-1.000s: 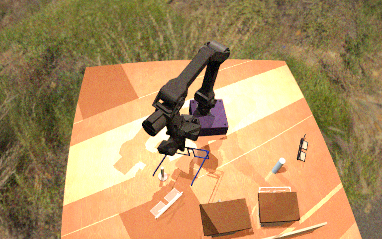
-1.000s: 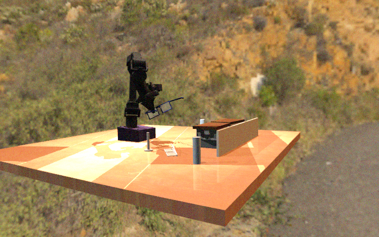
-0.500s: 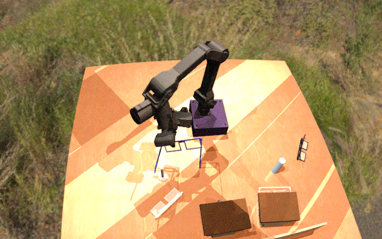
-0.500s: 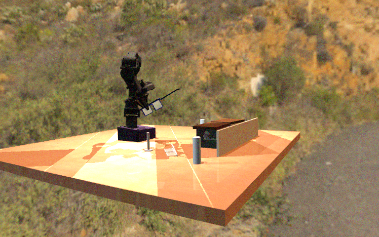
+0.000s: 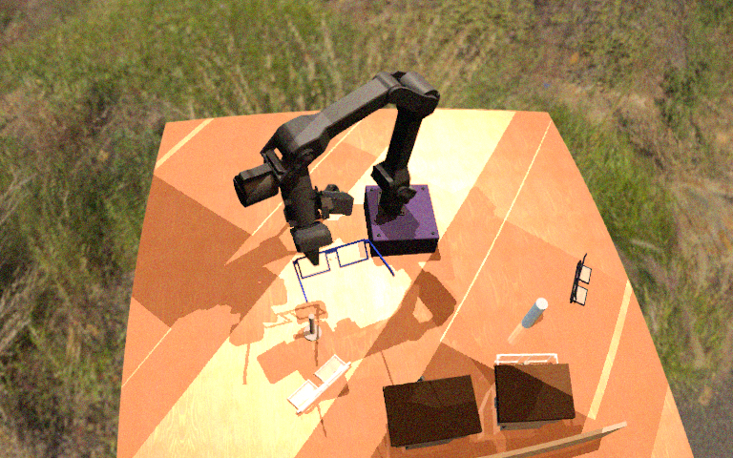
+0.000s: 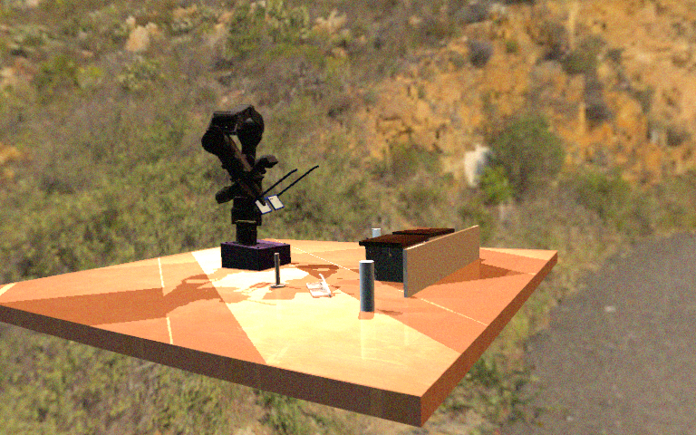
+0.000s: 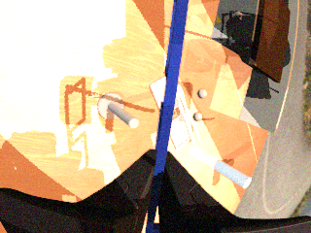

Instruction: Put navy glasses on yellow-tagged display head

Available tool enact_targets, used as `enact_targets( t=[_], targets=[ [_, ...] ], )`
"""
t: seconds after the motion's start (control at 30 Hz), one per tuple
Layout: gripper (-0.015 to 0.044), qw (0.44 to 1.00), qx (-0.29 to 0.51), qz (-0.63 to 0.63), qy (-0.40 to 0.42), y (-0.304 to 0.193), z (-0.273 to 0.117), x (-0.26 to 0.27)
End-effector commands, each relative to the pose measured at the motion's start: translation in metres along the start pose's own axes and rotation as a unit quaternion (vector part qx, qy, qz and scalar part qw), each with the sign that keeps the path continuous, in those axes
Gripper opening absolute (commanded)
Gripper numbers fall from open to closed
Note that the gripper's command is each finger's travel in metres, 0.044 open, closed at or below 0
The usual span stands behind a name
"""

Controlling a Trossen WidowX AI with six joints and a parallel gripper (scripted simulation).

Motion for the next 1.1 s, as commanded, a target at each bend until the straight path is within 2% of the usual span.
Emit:
enact_targets(
  t=[0.0, 0.83, 1.07],
  targets=[
    [0.0000, 0.999, 0.011, -0.051, -0.012, -0.003, -0.008, 0.006],
    [0.0000, 0.999, 0.011, -0.039, -0.008, -0.003, -0.007, 0.006],
    [0.0000, 1.000, -0.010, -0.021, 0.015, 0.003, 0.008, -0.006]
  ],
)
Point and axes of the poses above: the point midway between the two fingers, 35 mm back from their tips, its own z axis out along the fingers, its own x axis across the jaws, y = z × x, the point moved 10 cm from there along -z, back along the fingers, and after that the axes turned 10 degrees about -z, right-handed, at the moved point
